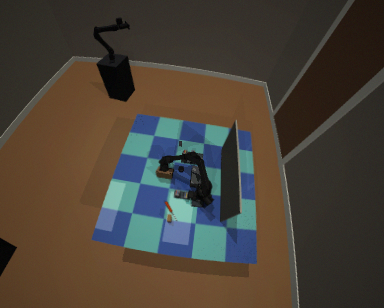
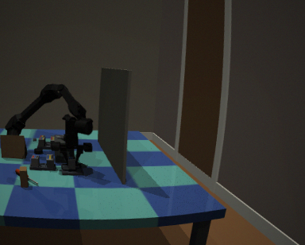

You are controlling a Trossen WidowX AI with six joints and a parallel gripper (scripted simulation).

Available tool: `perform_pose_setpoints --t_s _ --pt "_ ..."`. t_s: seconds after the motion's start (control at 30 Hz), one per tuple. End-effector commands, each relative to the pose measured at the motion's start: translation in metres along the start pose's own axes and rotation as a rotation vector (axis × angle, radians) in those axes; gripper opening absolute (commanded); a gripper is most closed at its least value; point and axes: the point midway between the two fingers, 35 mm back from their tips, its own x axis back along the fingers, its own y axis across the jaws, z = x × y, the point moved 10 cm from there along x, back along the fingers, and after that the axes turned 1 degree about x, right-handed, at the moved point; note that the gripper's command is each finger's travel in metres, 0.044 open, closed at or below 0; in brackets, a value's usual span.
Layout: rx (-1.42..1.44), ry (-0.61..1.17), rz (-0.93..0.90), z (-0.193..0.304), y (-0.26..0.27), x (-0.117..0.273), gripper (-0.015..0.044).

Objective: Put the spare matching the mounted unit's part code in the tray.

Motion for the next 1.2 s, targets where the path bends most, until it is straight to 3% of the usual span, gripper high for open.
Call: perform_pose_setpoints --t_s 0.0,0.47,0.53,0.77,1.17 --pt "0.000 0.000 0.000 0.000 0.000 0.000 0.0079" --pt "0.000 0.000 0.000 0.000 0.000 0.000 0.0440" --pt "-0.001 0.001 0.000 0.001 -0.001 0.010 0.0440" --pt "-0.008 -0.002 -0.004 0.000 0.001 0.105 0.0440" --pt "-0.011 0.010 0.020 0.001 0.002 0.108 0.0440"
